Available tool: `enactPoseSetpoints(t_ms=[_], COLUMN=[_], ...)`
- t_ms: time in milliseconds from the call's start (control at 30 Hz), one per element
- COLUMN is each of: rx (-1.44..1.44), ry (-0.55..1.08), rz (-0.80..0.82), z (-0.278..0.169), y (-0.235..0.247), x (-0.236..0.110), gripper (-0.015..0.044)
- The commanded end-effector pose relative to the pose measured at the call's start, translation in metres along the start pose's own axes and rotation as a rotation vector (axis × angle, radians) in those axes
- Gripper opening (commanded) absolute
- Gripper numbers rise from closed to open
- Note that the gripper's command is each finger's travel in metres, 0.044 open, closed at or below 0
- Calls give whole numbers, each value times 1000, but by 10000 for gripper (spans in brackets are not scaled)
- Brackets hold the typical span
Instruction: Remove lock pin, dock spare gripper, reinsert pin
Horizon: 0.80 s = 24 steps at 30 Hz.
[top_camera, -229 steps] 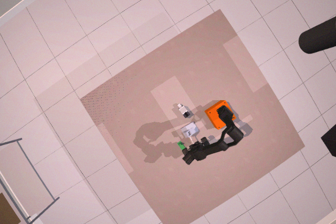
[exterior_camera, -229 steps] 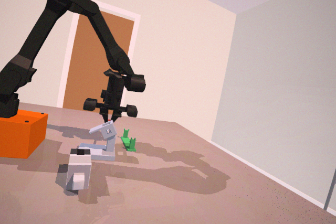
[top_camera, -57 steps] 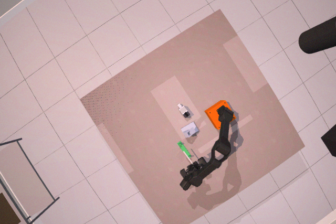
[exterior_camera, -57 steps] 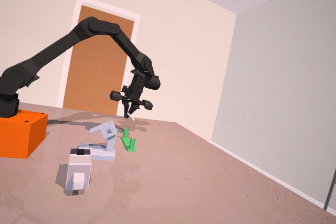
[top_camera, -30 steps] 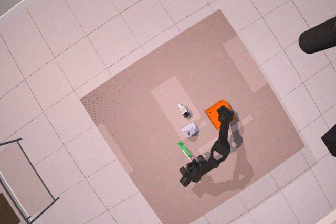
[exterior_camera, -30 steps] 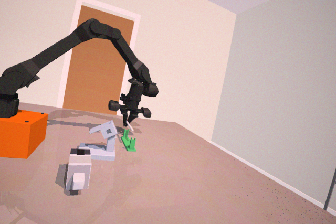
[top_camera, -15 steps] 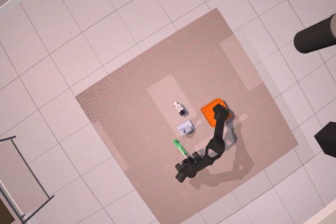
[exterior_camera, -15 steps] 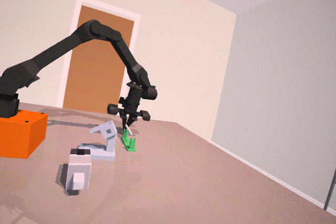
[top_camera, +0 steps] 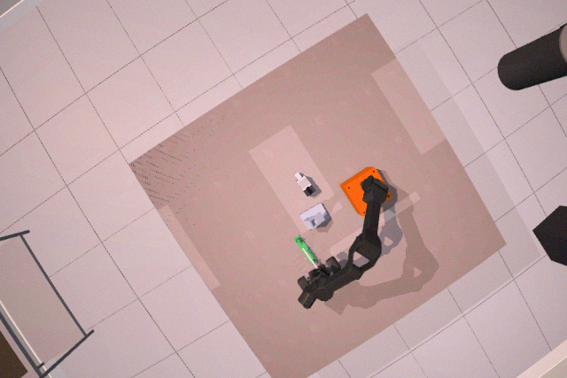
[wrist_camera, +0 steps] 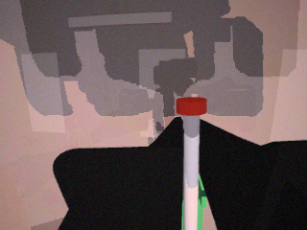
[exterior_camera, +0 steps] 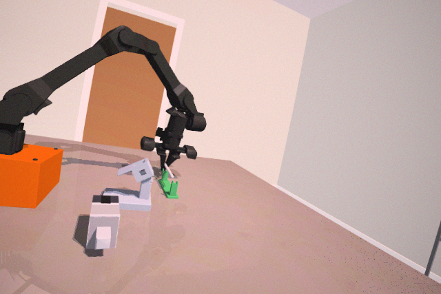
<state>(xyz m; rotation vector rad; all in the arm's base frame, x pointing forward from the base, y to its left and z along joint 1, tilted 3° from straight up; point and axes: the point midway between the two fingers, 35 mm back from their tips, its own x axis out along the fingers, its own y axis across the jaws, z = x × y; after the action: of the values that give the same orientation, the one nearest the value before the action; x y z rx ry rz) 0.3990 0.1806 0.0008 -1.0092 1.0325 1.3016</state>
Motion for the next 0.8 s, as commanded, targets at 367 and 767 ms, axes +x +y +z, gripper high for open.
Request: enactPoseSetpoints(t_ms=[367,767], rx=[0,1], ry=[0,1], rz=[0,4], z=[0,2], y=[0,2], x=[0,-12], gripper=[105,200])
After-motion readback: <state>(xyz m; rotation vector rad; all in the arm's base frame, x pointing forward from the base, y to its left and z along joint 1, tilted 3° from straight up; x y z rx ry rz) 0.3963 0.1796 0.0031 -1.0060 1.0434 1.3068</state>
